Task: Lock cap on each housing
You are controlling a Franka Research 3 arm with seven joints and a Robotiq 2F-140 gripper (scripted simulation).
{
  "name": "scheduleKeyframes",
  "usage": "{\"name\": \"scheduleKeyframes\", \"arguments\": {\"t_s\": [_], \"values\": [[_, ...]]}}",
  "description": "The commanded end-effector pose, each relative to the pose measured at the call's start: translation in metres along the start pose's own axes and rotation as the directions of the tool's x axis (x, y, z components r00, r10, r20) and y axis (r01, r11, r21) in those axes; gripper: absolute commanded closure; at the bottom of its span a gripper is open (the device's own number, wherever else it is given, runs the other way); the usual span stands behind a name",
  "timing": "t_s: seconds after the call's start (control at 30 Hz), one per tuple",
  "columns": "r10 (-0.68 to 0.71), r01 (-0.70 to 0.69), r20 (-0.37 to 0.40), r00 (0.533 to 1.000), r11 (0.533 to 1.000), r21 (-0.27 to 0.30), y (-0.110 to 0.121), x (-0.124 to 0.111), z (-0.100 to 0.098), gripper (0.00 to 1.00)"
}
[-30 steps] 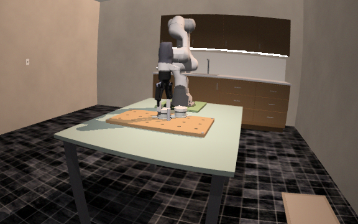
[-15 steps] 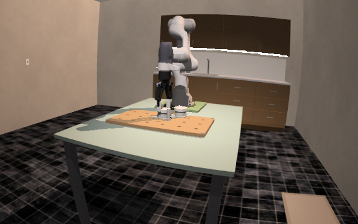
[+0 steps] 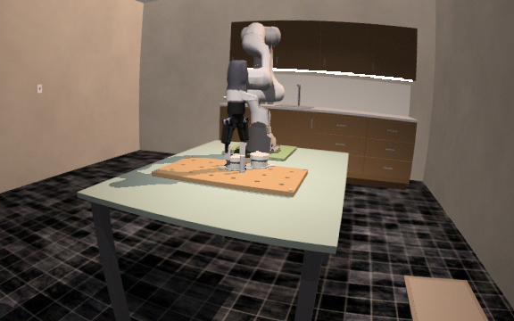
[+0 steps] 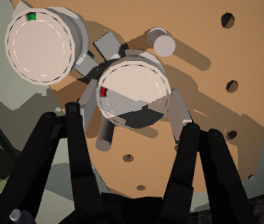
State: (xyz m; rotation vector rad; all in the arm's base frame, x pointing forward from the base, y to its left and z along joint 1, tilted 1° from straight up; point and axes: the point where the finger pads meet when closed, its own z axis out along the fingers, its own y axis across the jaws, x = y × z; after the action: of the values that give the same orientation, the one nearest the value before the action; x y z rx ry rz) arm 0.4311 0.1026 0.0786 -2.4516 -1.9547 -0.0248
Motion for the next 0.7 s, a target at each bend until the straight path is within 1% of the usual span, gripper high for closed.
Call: {"name": "scheduleKeyframes", "arguments": {"t_s": [0.0,0.17,0.3,0.67], "values": [[0.124,-0.123,0.005,0.992,0.992,-0.002,-0.0009,0.0000,0.0014,0.90],[0.245,-0.245,0.005,0.970,0.970,-0.002,-0.0009,0.0000,0.0014,0.90],[0.307,-0.307,0.005,0.952,0.952,-0.002,-0.0009,0.0000,0.0014,0.90],[0.334,-0.334,0.005,0.943,0.943,-0.003,-0.0009,0.0000,0.0014,0.90]]}}
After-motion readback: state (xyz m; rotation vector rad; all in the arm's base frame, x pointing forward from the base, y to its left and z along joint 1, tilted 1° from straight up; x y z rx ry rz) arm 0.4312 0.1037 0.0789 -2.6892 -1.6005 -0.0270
